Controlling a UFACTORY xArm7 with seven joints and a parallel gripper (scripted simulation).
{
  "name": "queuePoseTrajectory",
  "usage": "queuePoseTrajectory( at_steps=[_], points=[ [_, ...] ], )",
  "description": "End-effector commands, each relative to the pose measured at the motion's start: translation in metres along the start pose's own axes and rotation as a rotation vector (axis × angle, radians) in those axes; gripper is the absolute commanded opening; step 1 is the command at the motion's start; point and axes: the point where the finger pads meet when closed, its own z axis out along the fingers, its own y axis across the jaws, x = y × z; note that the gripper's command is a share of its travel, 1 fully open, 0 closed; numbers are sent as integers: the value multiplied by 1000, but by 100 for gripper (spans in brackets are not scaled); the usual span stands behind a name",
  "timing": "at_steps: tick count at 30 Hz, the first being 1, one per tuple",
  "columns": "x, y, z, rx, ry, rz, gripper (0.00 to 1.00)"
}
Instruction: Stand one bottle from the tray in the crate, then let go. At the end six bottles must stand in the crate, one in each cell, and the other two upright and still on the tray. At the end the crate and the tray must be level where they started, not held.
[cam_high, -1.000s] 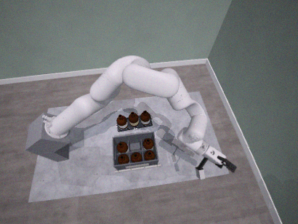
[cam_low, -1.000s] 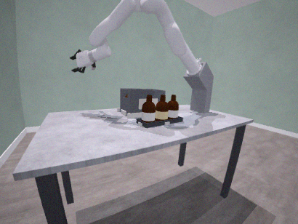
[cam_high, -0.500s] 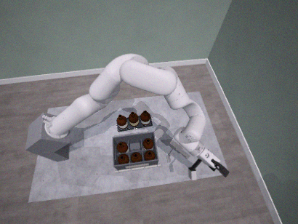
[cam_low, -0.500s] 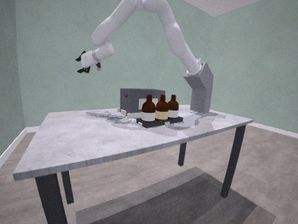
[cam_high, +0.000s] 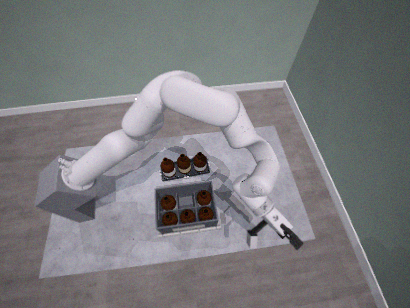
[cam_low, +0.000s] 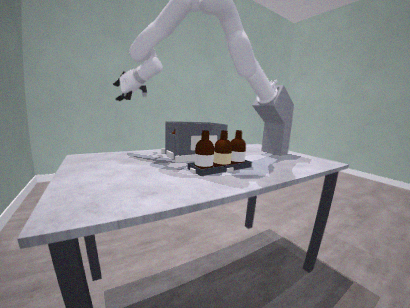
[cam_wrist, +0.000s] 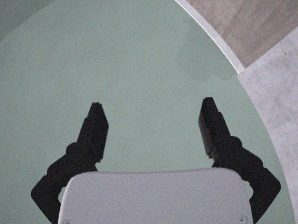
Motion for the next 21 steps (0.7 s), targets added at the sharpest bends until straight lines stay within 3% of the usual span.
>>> queuePoseTrajectory(
  at_steps=[1,6,7,19,20,21],
  points=[
    [2,-2,-2,-3,4,7,100],
    [2,-2,-2,-3,4,7,100],
    [26,1,-14,-36,62,53,100],
    [26,1,-14,-36,62,53,100],
    [51,5,-28,-74,125,110,100],
    [51,5,-28,-74,125,110,100]
  ],
)
